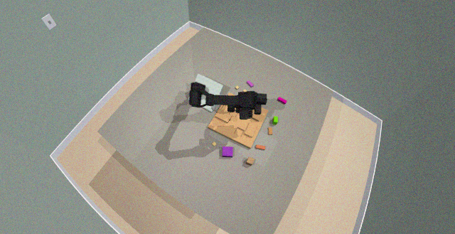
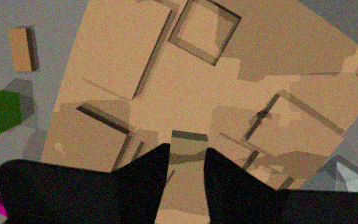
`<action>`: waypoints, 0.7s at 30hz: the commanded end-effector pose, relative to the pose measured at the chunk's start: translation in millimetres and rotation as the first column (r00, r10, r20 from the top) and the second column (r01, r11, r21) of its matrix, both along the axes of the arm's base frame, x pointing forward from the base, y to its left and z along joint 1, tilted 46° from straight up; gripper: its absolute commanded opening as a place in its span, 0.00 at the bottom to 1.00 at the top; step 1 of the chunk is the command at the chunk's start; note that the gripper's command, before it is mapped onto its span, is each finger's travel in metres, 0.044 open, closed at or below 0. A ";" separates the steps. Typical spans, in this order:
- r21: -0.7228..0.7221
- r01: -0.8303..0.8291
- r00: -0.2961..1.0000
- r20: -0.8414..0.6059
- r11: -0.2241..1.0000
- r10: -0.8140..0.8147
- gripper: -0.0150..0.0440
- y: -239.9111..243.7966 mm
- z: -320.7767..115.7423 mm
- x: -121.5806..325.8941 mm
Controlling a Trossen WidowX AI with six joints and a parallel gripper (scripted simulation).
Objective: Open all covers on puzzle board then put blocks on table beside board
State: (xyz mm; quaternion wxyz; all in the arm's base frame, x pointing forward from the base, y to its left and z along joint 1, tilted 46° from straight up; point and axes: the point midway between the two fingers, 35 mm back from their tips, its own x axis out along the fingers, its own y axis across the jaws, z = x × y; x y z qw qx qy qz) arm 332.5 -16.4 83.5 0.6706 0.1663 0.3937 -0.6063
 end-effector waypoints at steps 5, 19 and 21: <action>0.003 -0.002 1.000 -0.005 1.000 0.002 0.39 -23.9 23.5 -10.0; 0.005 -0.005 1.000 -0.002 1.000 0.005 0.39 -59.6 60.0 -32.2; 0.004 -0.005 1.000 -0.002 1.000 0.005 0.39 -64.4 64.9 -36.1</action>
